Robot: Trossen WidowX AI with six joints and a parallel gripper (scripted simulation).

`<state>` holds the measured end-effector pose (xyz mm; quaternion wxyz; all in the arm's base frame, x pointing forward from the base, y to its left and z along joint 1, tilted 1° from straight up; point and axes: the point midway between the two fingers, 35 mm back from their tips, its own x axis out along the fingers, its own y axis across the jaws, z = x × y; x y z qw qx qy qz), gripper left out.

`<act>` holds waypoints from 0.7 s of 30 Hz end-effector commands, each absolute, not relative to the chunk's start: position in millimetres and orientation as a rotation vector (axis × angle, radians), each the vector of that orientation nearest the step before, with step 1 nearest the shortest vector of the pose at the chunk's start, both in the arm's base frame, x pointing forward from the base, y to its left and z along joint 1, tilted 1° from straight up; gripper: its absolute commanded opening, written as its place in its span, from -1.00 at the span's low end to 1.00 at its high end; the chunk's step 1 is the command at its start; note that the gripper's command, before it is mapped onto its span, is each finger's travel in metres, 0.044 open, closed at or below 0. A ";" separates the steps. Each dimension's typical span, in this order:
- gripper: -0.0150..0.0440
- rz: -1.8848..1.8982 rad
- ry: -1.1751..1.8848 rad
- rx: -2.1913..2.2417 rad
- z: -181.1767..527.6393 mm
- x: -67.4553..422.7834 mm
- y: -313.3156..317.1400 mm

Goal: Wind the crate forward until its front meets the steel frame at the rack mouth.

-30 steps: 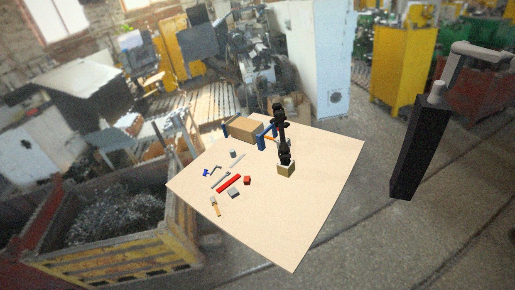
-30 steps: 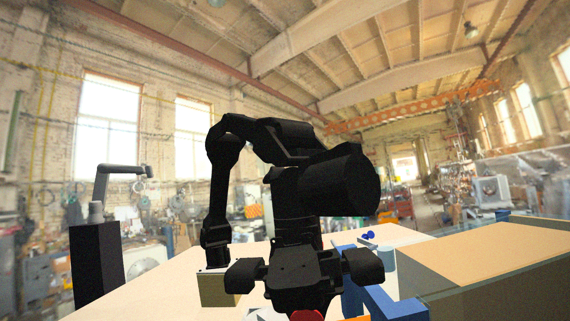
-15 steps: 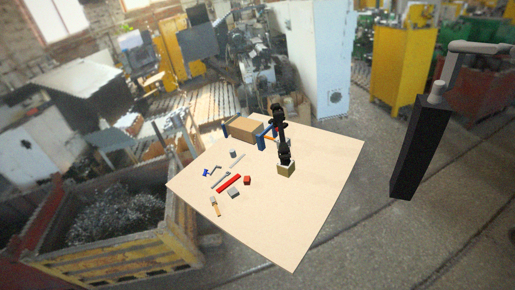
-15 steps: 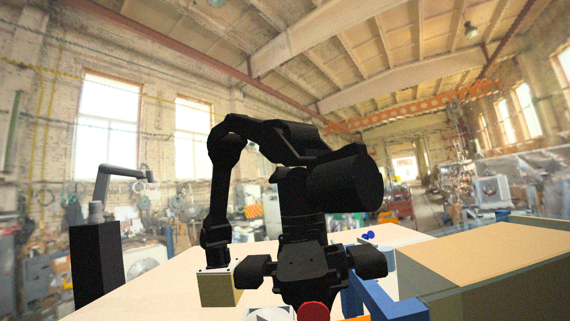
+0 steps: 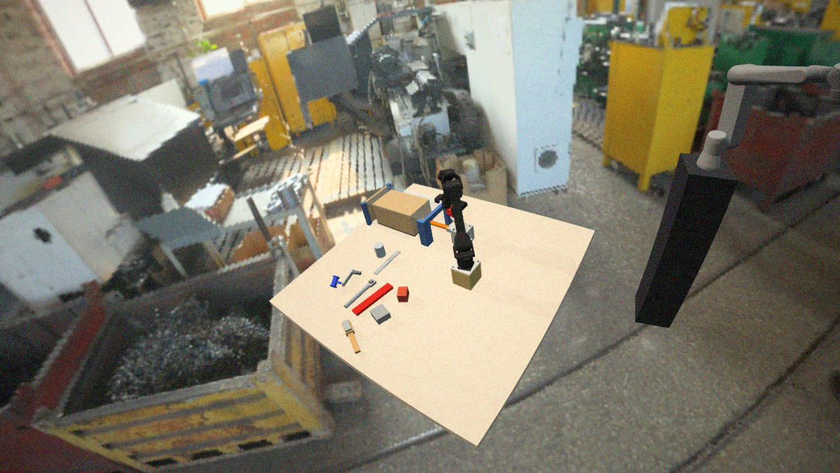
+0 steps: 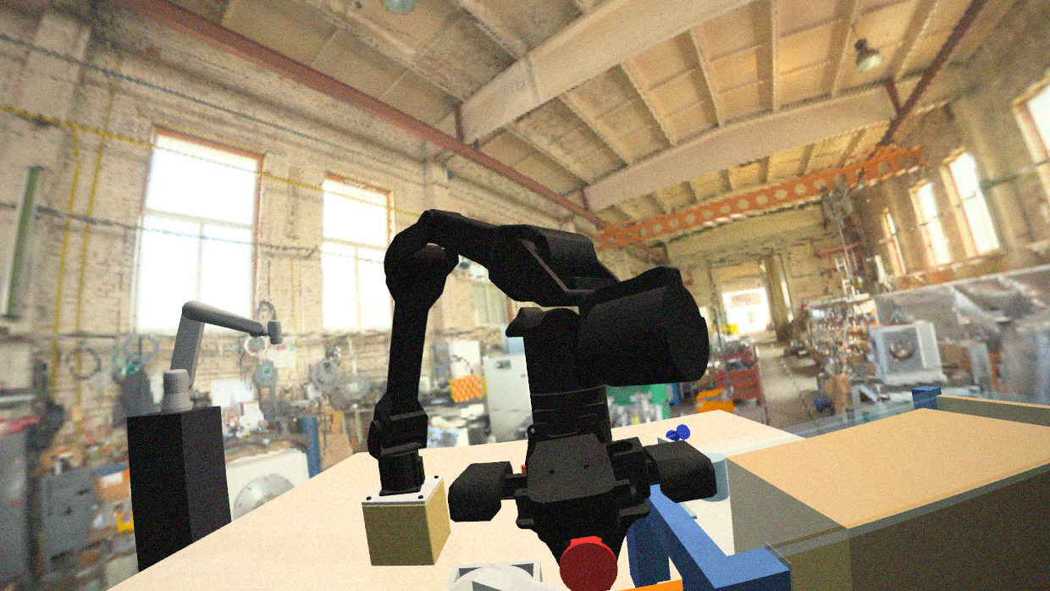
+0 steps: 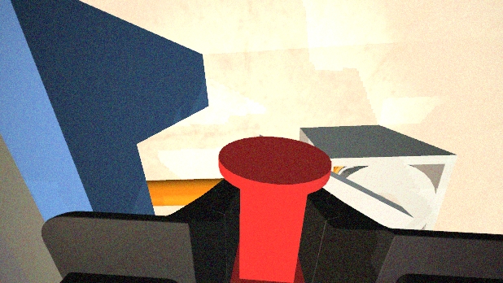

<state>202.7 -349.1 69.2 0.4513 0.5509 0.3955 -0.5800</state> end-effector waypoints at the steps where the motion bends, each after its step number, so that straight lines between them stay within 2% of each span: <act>1: -0.49 -1.392 1.016 1.379 65.5 215.4 -330.9; 21: -0.49 -1.390 1.017 1.381 64.4 223.8 -309.9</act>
